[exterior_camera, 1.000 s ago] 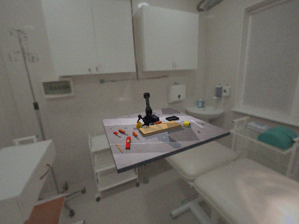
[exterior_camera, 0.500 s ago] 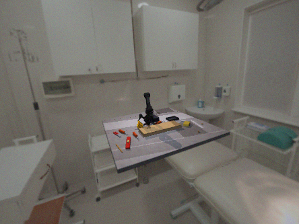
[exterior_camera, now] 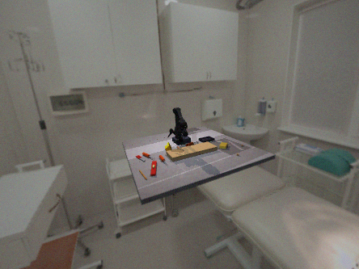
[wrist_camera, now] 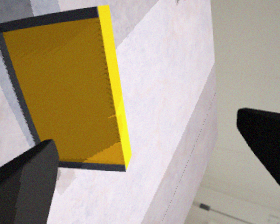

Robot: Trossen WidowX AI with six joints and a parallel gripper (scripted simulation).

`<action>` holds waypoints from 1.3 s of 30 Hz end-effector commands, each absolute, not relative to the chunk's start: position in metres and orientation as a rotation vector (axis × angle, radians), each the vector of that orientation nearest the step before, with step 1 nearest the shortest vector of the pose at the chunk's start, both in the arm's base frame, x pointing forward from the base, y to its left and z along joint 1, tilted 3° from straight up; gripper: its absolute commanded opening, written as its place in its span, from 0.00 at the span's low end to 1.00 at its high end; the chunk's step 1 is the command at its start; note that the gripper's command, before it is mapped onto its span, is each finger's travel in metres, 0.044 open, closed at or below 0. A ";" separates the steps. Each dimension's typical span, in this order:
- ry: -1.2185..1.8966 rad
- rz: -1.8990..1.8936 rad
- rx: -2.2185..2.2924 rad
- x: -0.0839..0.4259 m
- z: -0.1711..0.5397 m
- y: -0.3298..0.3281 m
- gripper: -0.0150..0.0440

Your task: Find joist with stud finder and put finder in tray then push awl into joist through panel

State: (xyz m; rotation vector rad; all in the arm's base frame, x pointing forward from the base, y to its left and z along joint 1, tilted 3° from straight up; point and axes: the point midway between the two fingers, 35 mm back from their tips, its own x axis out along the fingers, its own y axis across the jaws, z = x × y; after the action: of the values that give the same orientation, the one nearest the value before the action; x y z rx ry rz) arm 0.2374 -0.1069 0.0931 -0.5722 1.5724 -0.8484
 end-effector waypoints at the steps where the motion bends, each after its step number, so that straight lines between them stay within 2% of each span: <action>1: 1.566 -0.852 -0.565 0.235 0.137 -0.084 1.00; 2: 1.566 -0.852 -0.565 0.235 0.137 -0.084 1.00; 3: 1.573 -0.848 -0.573 0.237 0.108 -0.099 1.00; 25: 1.612 -0.809 -0.575 0.236 0.105 -0.102 1.00; 32: 1.880 -0.290 -0.591 0.224 0.086 -0.129 1.00; 39: 1.859 0.335 -0.671 0.220 0.073 -0.149 1.00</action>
State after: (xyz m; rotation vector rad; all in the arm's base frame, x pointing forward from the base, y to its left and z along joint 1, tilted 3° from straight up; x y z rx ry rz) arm 0.2222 -0.1273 0.0848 -0.6066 1.8967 -0.2727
